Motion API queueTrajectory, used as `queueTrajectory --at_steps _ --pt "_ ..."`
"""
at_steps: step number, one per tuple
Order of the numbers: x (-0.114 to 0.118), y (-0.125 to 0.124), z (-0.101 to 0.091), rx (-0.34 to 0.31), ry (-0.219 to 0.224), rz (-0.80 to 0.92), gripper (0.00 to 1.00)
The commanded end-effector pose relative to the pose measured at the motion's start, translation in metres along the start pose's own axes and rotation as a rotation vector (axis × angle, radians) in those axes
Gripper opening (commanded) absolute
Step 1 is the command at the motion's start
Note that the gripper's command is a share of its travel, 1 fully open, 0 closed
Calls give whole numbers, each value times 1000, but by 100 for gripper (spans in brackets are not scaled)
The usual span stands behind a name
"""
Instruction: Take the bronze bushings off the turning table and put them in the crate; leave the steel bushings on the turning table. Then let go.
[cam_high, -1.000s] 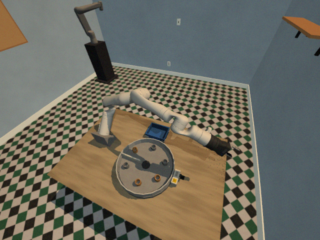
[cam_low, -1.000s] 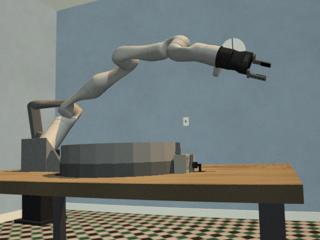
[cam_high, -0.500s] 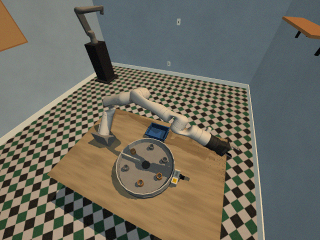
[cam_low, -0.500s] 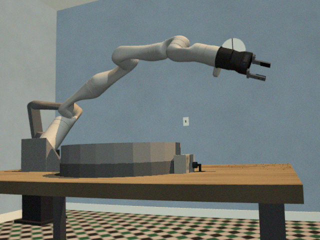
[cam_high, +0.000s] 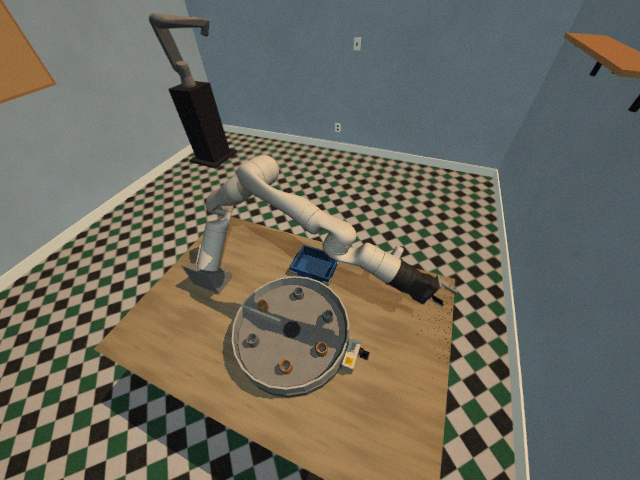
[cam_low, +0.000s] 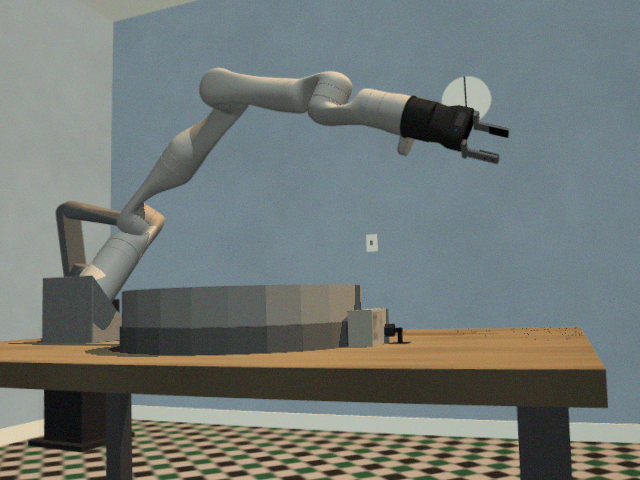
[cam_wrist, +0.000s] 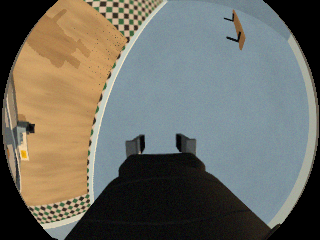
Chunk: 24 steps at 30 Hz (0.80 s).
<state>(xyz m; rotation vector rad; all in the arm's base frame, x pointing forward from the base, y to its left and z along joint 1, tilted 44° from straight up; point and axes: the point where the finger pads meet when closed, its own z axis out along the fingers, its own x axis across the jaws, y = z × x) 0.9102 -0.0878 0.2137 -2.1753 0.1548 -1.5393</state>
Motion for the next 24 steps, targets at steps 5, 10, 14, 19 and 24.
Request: queueTrajectory --at_steps 5,10,14,19,24 --pt "-8 -4 -46 -2 3 -1 100" --pt "-10 -5 -57 -2 3 -1 100" --pt "-10 -5 -57 -2 3 -1 100" --pt "-12 -9 -68 -1 3 -3 100" --pt "-23 -15 -113 -1 3 -3 100"
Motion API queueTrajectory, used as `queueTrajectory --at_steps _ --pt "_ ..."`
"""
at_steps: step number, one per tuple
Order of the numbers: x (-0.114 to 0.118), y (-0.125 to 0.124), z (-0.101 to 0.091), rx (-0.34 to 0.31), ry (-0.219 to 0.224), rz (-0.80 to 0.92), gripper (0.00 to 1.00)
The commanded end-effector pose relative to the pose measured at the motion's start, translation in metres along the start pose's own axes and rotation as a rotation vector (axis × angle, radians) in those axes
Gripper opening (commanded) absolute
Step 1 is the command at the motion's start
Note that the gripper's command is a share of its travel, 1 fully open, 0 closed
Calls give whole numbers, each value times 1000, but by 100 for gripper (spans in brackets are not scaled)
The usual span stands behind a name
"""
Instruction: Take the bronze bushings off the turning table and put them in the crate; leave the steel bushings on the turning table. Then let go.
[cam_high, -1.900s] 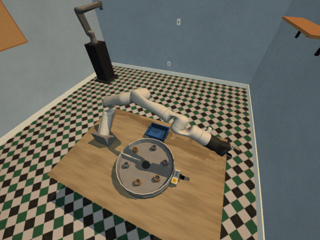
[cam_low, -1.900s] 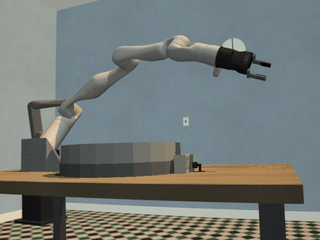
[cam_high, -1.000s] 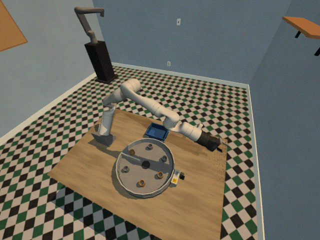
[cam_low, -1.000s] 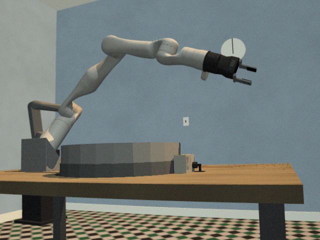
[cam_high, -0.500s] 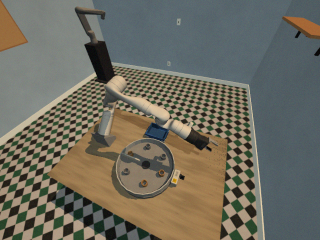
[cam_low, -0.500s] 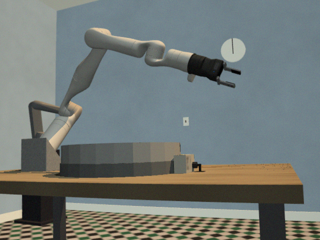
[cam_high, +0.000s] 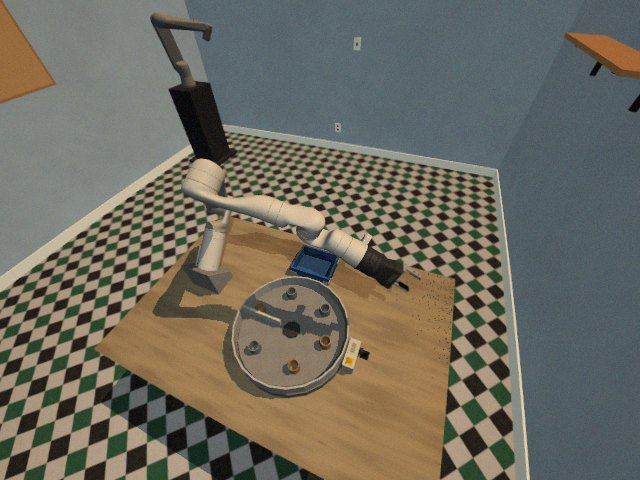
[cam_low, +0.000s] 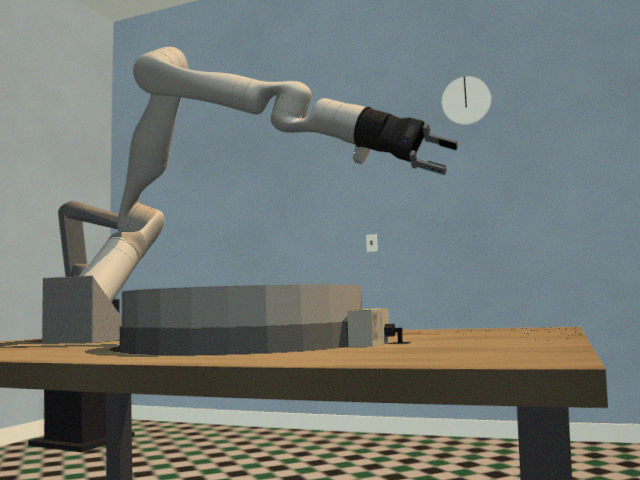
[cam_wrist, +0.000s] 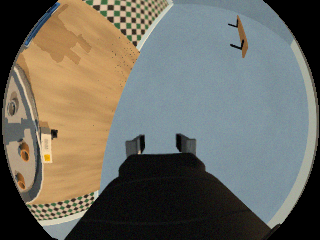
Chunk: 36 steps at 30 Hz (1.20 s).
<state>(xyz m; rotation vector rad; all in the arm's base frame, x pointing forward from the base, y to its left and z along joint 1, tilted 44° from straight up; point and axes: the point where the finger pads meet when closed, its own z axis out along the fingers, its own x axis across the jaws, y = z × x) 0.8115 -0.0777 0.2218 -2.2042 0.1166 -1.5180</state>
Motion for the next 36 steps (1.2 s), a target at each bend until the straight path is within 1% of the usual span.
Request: queueTrajectory --at_steps 1,11,16,28,33,36 --pt "9 15 -24 -4 33 21 100" --pt "9 15 -24 -4 33 21 100" --pt "-6 6 -79 -3 32 19 100" --pt "-6 6 -79 -3 32 19 100" --pt "-20 -2 -134 -2 32 19 100" --pt "-20 -2 -134 -2 32 19 100"
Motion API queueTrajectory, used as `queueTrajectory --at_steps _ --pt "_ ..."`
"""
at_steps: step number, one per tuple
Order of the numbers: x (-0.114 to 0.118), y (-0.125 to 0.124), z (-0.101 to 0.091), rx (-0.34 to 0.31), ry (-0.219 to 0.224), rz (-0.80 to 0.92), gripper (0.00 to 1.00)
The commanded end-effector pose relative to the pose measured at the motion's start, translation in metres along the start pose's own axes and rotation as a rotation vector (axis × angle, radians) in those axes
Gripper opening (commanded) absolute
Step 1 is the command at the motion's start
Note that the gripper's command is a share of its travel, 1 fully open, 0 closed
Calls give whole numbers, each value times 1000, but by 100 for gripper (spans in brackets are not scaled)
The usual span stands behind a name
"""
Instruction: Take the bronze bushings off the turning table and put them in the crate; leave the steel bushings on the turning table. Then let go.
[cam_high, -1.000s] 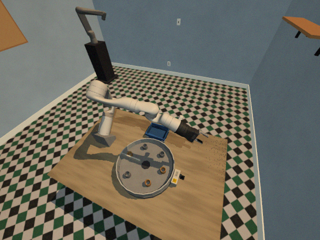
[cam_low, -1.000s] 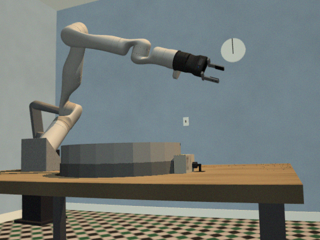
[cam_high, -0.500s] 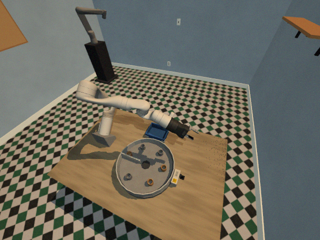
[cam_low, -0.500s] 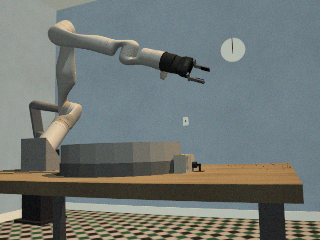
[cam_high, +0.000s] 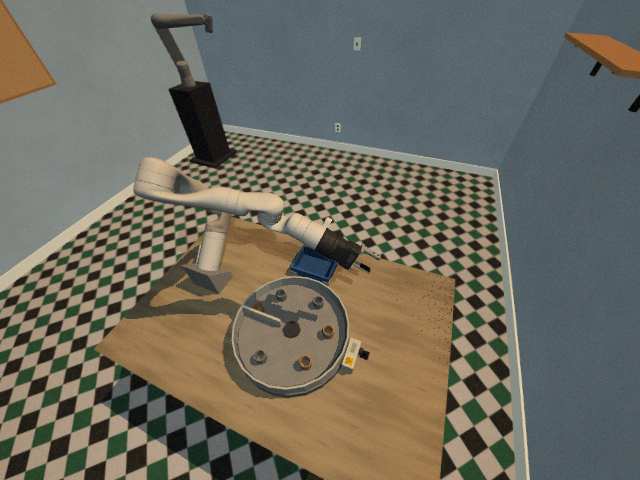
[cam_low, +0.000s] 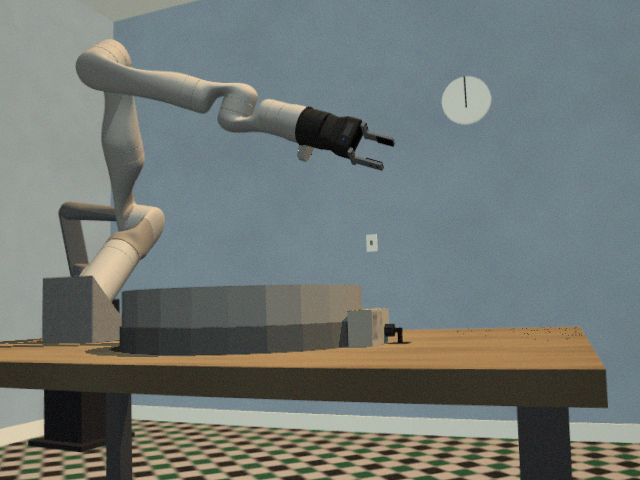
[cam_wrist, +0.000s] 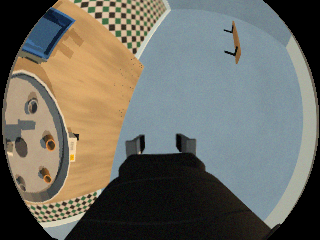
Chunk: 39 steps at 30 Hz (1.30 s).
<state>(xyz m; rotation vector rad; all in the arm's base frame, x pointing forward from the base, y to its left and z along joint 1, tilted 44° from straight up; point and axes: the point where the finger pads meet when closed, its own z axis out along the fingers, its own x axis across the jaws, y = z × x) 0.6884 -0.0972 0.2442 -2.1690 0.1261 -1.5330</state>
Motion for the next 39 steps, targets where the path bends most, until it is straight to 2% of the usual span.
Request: queueTrajectory --at_steps 1,9,14,26,31,39 --pt "2 12 -10 -19 8 5 100" --pt "2 12 -10 -19 8 5 100" --pt "-11 4 -66 -17 7 5 100" --pt "-11 4 -66 -17 7 5 100" --pt "-24 -5 -121 -16 7 4 100" --pt "-24 -5 -121 -16 7 4 100"
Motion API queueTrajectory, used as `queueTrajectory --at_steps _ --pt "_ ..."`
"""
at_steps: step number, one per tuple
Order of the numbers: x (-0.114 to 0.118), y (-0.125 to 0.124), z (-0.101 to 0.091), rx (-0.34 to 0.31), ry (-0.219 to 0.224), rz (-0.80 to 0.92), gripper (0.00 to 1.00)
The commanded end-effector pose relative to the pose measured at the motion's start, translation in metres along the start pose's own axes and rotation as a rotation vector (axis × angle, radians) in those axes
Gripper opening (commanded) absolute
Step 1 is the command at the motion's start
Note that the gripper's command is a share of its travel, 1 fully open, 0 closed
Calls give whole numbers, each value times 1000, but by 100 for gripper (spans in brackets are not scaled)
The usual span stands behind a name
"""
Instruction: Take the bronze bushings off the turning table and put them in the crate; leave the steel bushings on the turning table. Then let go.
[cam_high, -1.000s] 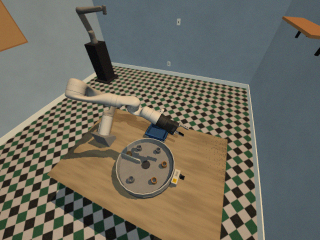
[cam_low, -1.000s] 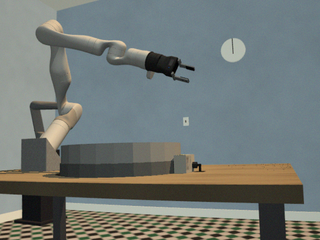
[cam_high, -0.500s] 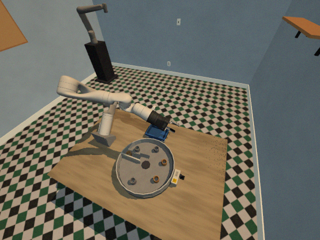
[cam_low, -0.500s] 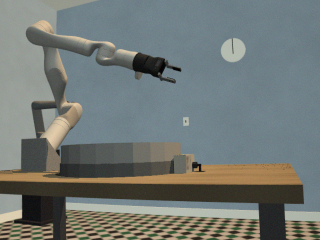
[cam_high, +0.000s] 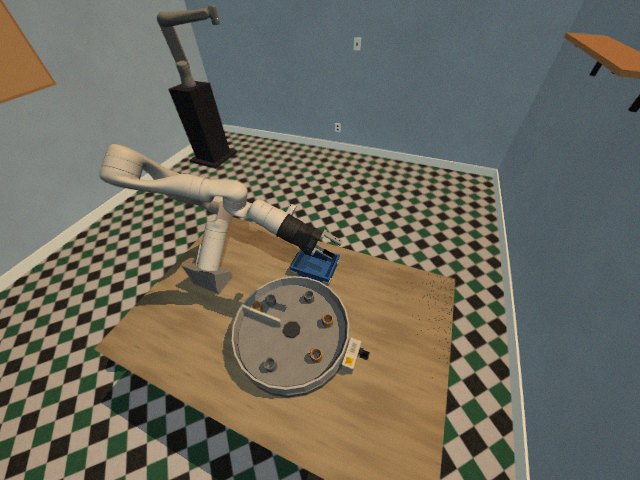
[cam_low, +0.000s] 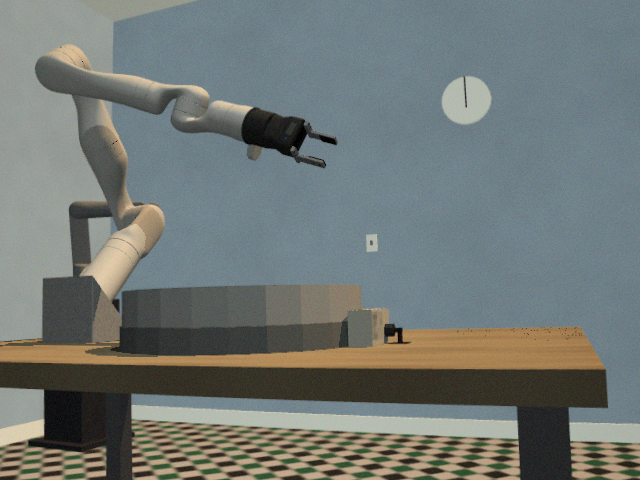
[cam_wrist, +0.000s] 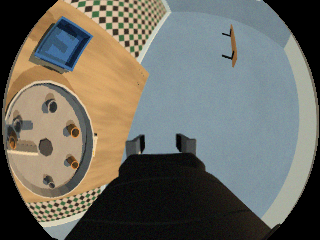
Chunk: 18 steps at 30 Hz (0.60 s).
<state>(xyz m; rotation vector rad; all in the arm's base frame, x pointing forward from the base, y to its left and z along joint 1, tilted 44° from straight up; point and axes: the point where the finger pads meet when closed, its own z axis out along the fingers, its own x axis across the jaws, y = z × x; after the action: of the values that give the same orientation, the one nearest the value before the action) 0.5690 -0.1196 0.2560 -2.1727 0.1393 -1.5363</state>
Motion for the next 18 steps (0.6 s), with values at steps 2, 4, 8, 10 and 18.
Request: queueTrajectory --at_steps 2,4,8,10,18 --pt "2 3 -2 -7 4 0 100" --pt "2 3 -2 -7 4 0 100" --pt "-9 -3 -47 -5 3 0 100" --pt "-11 -5 -58 -5 3 0 100" --pt "-11 -5 -58 -5 3 0 100"
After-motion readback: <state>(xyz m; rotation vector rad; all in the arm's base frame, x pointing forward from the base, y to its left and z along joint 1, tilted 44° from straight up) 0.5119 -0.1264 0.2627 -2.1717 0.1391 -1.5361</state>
